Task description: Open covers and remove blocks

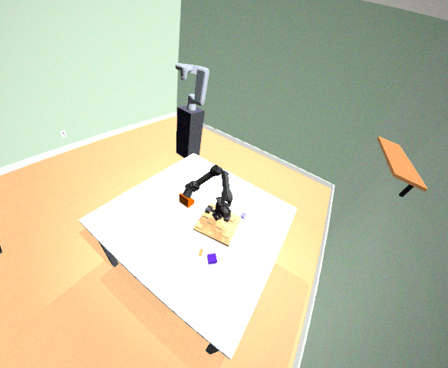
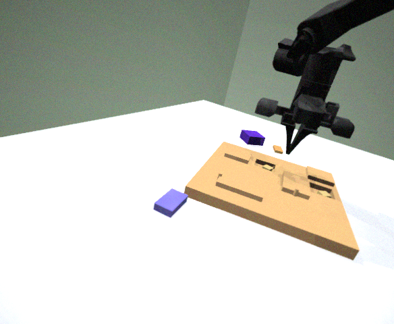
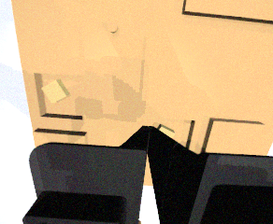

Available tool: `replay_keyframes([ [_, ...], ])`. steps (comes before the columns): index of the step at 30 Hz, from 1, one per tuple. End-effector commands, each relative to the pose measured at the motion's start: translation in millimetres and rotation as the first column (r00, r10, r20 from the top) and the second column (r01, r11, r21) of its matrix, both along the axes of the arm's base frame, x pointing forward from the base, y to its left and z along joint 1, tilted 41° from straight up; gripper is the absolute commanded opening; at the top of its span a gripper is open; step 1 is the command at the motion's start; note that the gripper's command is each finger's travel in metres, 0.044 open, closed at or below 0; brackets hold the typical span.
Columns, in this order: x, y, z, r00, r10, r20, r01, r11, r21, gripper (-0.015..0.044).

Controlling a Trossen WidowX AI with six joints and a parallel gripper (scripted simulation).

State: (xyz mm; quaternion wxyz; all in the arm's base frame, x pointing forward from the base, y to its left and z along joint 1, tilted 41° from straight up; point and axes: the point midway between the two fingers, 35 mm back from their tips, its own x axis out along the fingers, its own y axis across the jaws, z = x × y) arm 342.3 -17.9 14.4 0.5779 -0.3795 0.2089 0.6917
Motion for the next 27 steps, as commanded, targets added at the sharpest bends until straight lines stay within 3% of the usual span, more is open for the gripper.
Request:
replay_keyframes([
  [1, 0, 2, -3, 1.000, -0.006, -0.003, 0.006, 1.000, 0.004, 0.0000],
  [27, 0, 19, -23, 1.000, -0.006, -0.003, 0.006, 1.000, 0.005, 0.0000],
])
